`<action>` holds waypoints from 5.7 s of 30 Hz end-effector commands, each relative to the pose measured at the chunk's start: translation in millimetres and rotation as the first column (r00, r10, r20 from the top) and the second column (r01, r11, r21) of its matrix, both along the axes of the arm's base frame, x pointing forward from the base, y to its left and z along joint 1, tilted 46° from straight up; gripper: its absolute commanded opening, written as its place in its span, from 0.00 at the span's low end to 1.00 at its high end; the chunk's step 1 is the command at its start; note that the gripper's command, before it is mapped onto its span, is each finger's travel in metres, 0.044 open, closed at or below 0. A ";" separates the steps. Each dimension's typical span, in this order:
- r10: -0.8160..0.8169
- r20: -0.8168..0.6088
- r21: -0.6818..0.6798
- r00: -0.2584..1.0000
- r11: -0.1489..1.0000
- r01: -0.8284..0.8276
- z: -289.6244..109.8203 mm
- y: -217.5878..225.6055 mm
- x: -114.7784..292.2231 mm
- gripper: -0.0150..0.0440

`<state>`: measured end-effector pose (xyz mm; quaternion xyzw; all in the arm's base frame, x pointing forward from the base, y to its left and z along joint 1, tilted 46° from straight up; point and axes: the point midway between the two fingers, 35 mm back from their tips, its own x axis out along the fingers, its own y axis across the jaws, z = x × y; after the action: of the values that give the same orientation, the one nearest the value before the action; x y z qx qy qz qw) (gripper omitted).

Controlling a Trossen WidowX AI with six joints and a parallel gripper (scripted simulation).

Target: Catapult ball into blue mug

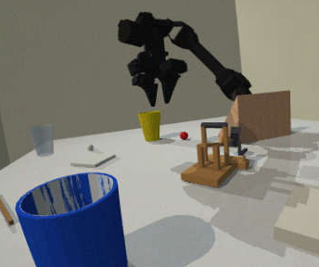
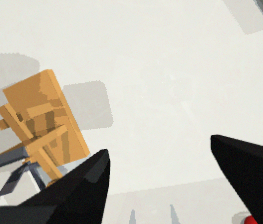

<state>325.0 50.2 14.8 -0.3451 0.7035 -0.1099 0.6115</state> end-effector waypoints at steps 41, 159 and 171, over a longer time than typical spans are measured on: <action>-0.307 0.246 -0.100 0.919 0.935 0.339 52.8 -217.4 -147.6 0.76; -0.125 -0.255 -0.176 0.959 0.981 0.081 -41.6 9.0 -110.9 0.25; -0.108 -0.353 -0.224 0.929 0.974 0.028 -83.9 31.0 -129.8 0.25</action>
<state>200.7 76.6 -58.1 -0.3952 0.7958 -0.1403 0.4369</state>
